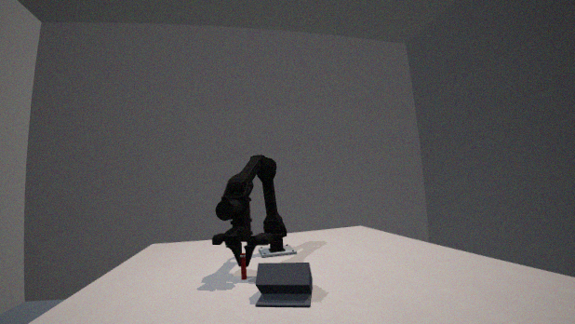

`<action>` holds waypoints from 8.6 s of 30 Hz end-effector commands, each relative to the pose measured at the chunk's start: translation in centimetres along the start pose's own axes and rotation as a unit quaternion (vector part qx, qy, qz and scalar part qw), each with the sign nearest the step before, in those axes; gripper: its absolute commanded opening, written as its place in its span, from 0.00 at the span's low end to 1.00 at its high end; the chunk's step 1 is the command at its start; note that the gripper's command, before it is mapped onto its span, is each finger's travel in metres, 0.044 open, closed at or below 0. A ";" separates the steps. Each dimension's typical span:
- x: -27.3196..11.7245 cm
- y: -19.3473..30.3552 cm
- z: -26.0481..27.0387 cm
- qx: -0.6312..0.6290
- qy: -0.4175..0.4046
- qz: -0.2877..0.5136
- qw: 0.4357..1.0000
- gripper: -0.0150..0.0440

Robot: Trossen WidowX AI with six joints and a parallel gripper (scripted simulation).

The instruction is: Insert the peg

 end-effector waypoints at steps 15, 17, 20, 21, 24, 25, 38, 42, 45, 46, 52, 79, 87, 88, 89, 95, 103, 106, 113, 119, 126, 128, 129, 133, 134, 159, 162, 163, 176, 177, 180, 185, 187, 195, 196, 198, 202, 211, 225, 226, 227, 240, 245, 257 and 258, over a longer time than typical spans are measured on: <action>-2.0 -0.2 0.0 0.000 0.000 0.000 1.000 0.25; -2.8 -0.3 0.0 -0.001 0.000 0.000 1.000 0.25; -3.8 -0.3 0.0 -0.001 0.001 0.000 1.000 0.25; -4.2 -0.3 0.0 -0.001 0.001 0.001 1.000 0.25; -5.3 -0.3 0.0 -0.001 0.001 0.001 1.000 0.25; -5.7 -0.3 0.0 -0.001 0.001 0.001 1.000 0.25; -8.0 -0.1 0.4 -0.003 0.003 0.000 1.000 0.25; -8.0 -0.2 0.9 -0.006 0.010 -0.008 1.000 0.25; -8.0 -0.3 1.3 -0.008 0.015 -0.015 1.000 0.25; -8.0 -0.3 1.4 -0.009 0.017 -0.017 1.000 0.25; -8.1 -0.4 2.2 -0.014 0.027 -0.032 0.999 0.25; -8.3 -0.6 5.8 -0.032 0.062 -0.103 0.992 0.25; -8.4 -0.6 6.9 -0.036 0.069 -0.126 0.989 0.25; -8.4 -0.6 7.0 -0.036 0.070 -0.128 0.989 0.25; -8.4 -0.6 7.1 -0.037 0.070 -0.131 0.988 0.25; -8.4 -0.5 7.9 -0.040 0.075 -0.149 0.985 0.25; -8.5 -0.4 9.0 -0.043 0.079 -0.172 0.981 0.25; -8.6 -0.3 9.4 -0.044 0.080 -0.181 0.979 0.25; -8.7 -0.1 10.3 -0.046 0.082 -0.202 0.975 0.25; -8.7 0.1 11.0 -0.048 0.082 -0.220 0.971 0.25; -8.8 0.3 11.9 -0.049 0.082 -0.240 0.966 0.25; -8.9 0.4 12.1 -0.049 0.082 -0.246 0.964 0.25; -8.9 0.4 12.3 -0.050 0.081 -0.249 0.964 0.25; -8.9 0.6 12.8 -0.050 0.080 -0.261 0.961 0.25; -9.0 0.6 12.9 -0.050 0.080 -0.264 0.960 0.25; -7.9 0.1 14.7 -0.051 0.070 -0.313 0.946 0.25; -7.5 -0.3 14.8 -0.050 0.070 -0.317 0.945 0.25; -7.3 -0.4 14.8 -0.050 0.069 -0.318 0.944 0.25; -5.5 -1.5 15.1 -0.050 0.066 -0.332 0.940 0.25; -5.3 -1.6 15.1 -0.050 0.066 -0.333 0.939 0.25; -5.1 -1.7 15.1 -0.050 0.065 -0.334 0.939 0.25; -5.0 -1.8 15.1 -0.050 0.066 -0.335 0.939 0.25; -5.0 -1.8 15.1 -0.050 0.066 -0.335 0.939 0.25; -4.4 -2.4 15.0 -0.050 0.066 -0.336 0.938 0.25; -4.3 -2.5 15.0 -0.050 0.066 -0.336 0.938 0.25; -4.1 -2.7 15.0 -0.050 0.066 -0.336 0.938 0.25; -3.7 -3.0 14.9 -0.050 0.066 -0.336 0.938 0.25; -3.4 -3.2 14.9 -0.048 0.066 -0.338 0.938 0.25; -3.6 -3.1 14.9 -0.046 0.067 -0.340 0.937 0.25; -3.6 -3.1 14.9 -0.046 0.067 -0.340 0.937 0.25; -3.5 -3.2 14.9 -0.046 0.067 -0.340 0.937 0.25; -3.1 -3.3 14.9 -0.046 0.067 -0.340 0.937 0.25; -3.1 -3.4 14.9 -0.046 0.067 -0.340 0.937 0.25; -2.8 -3.6 14.9 -0.046 0.067 -0.340 0.937 0.25; -2.8 -3.6 14.9 -0.046 0.067 -0.340 0.937 0.25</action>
Point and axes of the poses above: the point midway between the two fingers, 35 mm back from their tips, its own x axis out along the fingers, its own z axis across the jaws, y = z × x, the point moved 5 cm from there along -x, back along the fingers, and after that the axes turned 15 degrees about -x, right-handed, at the moved point
